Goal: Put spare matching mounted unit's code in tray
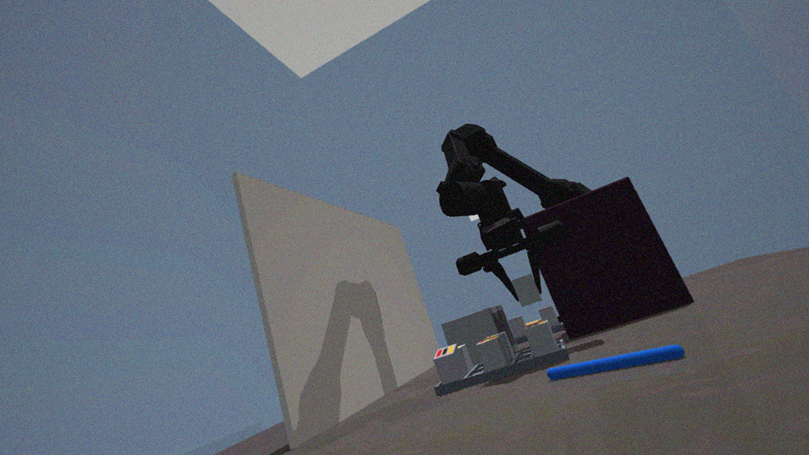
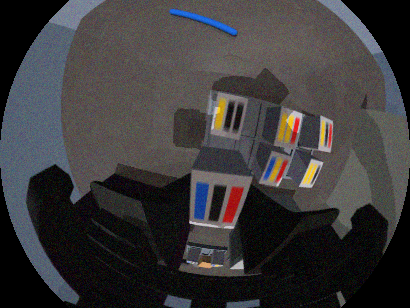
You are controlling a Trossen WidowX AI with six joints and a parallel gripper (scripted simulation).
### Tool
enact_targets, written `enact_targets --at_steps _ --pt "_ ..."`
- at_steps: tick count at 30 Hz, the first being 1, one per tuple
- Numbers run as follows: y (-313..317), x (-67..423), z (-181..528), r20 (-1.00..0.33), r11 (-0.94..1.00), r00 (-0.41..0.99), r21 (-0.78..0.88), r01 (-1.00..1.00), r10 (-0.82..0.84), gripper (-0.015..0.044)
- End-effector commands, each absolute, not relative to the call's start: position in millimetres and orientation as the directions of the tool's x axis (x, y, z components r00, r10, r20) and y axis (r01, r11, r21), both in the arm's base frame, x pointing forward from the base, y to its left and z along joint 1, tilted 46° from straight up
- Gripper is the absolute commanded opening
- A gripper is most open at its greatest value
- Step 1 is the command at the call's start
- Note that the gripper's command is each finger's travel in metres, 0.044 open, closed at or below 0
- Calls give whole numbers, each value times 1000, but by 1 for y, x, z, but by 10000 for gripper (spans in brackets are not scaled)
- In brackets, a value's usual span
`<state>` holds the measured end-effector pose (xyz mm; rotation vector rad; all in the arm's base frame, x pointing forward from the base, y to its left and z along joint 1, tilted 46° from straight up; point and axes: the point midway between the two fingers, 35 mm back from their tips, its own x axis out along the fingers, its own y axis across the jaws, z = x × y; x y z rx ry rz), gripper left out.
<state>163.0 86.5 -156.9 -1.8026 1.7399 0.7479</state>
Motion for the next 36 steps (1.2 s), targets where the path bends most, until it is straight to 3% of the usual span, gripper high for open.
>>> enact_targets --at_steps 1,11,18,36 --pt "87 163 -156 -703 -39 22 8 -999 -711 0" --pt "143 155 -112 -709 -34 22 4 -999 -704 0" --pt "147 154 -108 -710 -34 21 4 -999 -703 0" --pt "124 247 -51 -775 -60 23 19 -998 -632 0"
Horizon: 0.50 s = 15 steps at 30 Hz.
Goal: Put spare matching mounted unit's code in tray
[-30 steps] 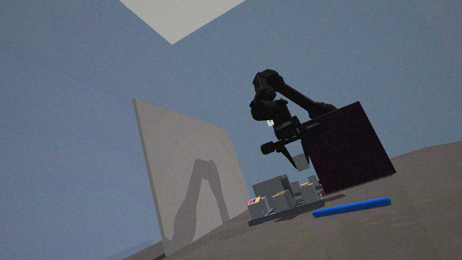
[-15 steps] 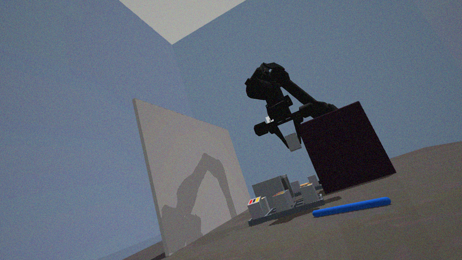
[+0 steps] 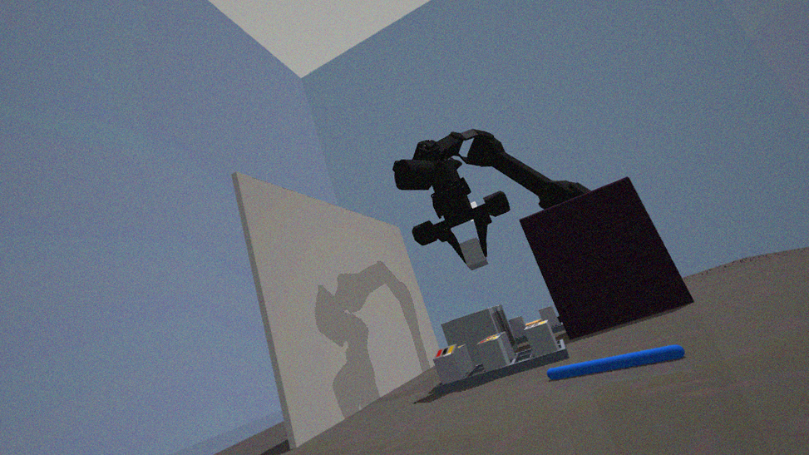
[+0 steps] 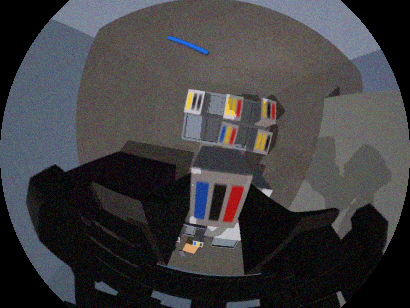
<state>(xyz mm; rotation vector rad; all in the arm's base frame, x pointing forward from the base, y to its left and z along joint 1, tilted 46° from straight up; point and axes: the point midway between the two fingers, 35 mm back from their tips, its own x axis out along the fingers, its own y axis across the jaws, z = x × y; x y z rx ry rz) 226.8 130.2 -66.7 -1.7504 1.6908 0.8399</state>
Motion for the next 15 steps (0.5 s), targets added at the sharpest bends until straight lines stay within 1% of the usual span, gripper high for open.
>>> enact_targets --at_steps 1,15 --pt "121 252 -47 -777 -61 24 18 -998 -629 0" --pt "63 311 14 -785 -74 47 -1 -997 -618 0"
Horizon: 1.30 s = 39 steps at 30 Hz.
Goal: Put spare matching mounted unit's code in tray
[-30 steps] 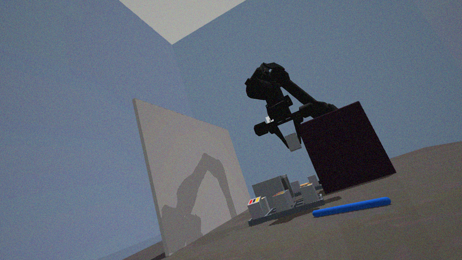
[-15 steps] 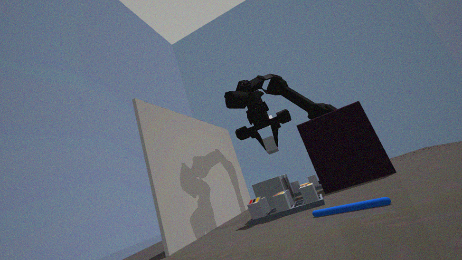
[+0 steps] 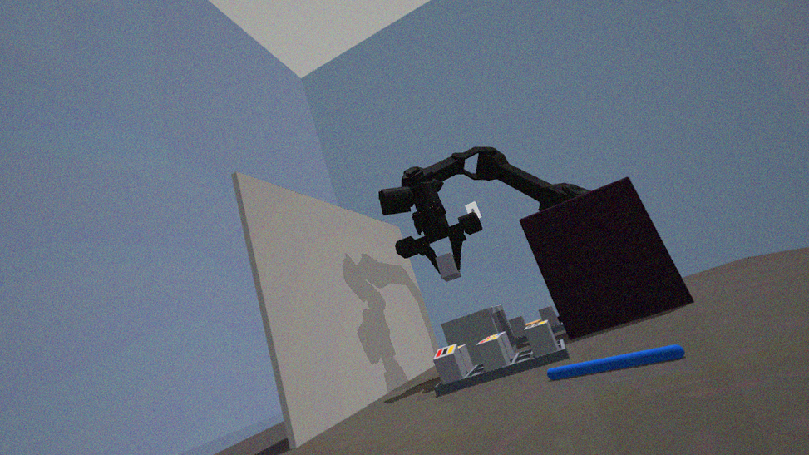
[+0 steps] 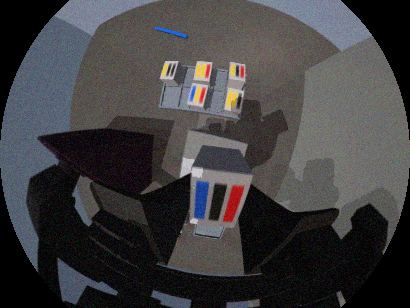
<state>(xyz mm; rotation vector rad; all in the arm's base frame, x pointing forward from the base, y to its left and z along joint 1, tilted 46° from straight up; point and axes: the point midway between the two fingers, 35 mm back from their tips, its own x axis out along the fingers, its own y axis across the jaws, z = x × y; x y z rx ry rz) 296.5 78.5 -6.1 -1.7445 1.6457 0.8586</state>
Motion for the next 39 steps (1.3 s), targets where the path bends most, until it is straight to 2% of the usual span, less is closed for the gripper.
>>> enact_targets --at_steps 1,15,29,39 --pt "58 315 18 -784 -74 48 -3 -997 -619 0" --pt "-25 342 88 -754 -67 56 -16 -998 -654 0" --pt "-110 332 158 -699 -35 29 -6 -999 -714 0" --pt "-114 331 162 -695 -34 27 -3 -999 -718 0"
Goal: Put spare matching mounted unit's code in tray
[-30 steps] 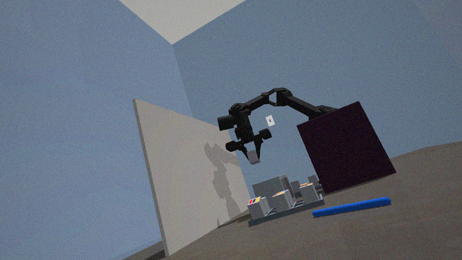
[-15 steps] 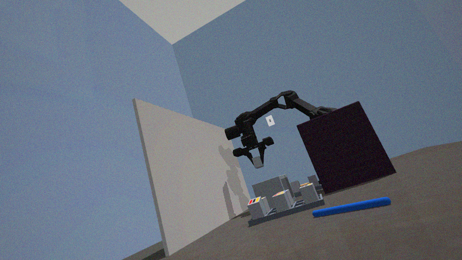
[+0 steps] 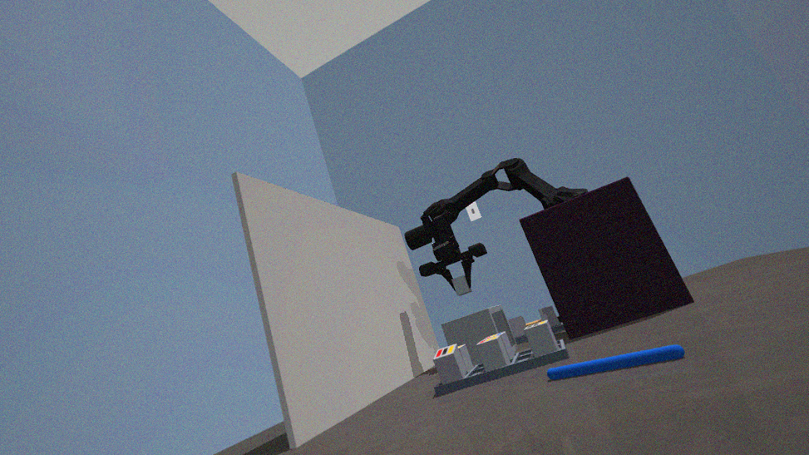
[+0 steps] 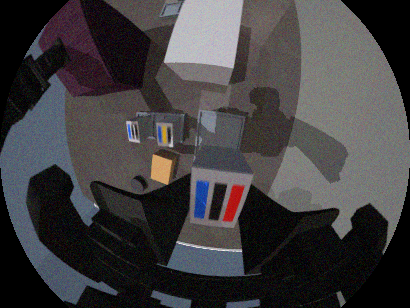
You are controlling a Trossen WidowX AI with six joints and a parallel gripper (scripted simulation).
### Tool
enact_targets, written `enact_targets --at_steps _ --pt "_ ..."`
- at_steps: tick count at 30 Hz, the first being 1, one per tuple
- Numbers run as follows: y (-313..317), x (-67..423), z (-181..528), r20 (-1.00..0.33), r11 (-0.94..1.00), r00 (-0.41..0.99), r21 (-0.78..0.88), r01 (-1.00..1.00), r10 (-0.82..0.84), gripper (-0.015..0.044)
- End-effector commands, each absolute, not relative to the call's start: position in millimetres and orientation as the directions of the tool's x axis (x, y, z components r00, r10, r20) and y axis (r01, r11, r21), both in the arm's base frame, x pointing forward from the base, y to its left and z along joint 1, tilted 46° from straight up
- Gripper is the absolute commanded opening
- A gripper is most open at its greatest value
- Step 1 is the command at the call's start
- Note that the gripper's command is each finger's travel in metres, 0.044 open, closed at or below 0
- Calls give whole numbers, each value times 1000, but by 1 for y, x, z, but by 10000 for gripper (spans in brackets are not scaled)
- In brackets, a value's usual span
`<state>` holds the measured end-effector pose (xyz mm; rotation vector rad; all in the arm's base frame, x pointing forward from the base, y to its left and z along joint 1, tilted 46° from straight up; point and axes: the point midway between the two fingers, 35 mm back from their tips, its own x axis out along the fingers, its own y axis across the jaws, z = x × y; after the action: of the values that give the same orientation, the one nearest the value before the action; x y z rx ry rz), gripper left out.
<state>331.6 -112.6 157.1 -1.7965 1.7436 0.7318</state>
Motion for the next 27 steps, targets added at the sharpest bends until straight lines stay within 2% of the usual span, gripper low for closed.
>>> enact_targets --at_steps 1,27 --pt "-115 331 161 -695 -34 27 -3 -999 -718 0" --pt "-133 337 141 -700 -32 26 -3 -999 -714 0"
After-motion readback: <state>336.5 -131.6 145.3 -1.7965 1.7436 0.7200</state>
